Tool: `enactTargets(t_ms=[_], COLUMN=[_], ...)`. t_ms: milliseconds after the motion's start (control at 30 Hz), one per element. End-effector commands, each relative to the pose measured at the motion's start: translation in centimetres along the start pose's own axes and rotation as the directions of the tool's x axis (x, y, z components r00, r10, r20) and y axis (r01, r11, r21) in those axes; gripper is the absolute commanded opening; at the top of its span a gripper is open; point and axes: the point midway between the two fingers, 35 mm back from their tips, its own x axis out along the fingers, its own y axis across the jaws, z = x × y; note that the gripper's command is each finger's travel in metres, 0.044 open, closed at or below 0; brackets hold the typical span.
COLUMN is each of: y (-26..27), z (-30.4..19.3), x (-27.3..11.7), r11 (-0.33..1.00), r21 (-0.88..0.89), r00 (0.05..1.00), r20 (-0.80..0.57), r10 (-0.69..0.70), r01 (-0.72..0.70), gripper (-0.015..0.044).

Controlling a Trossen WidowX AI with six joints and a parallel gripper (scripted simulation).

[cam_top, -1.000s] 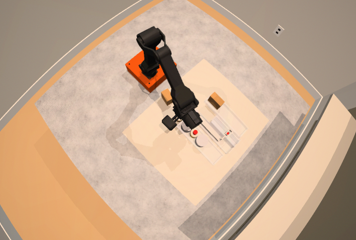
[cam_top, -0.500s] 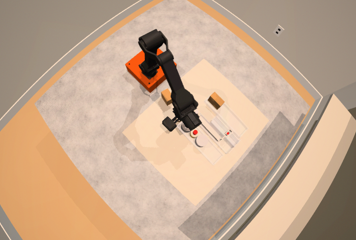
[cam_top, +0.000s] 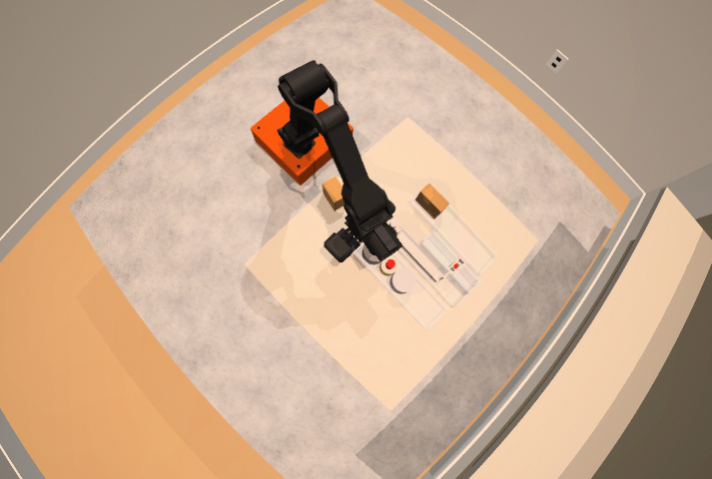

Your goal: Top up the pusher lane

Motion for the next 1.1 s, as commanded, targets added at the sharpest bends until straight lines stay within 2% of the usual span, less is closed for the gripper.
enactTargets(t_ms=[0, 133, 267, 300, 500, 667, 1067], y=[0.0, 0.0, -0.2, -0.3, -0.6, -1.3, -0.2], z=[0.0, 0.0, -0.2, -0.3, -0.4, -2.0, -0.3], x=[0.0, 0.0, -0.2, -0.3, -2.2, -1.4, -7.7], r11=[1.0, 1.0, 1.0, 1.0, 0.999, 0.998, 1.0], r21=[-0.004, -0.004, -0.015, -0.024, -0.048, -0.037, -0.009], r00=[1.0, 1.0, 1.0, 1.0, 1.0, 0.997, 1.0], r20=[-0.001, -0.001, 0.002, 0.005, 0.011, -0.043, -0.019], r10=[-0.003, -0.003, -0.008, -0.012, -0.024, -0.06, -0.023], r01=[0.003, 0.003, 0.008, 0.012, 0.024, 0.058, 0.023], gripper=[0.0138, 0.0111, 0.0006, 0.0, 0.0, 0.0, 0.0])
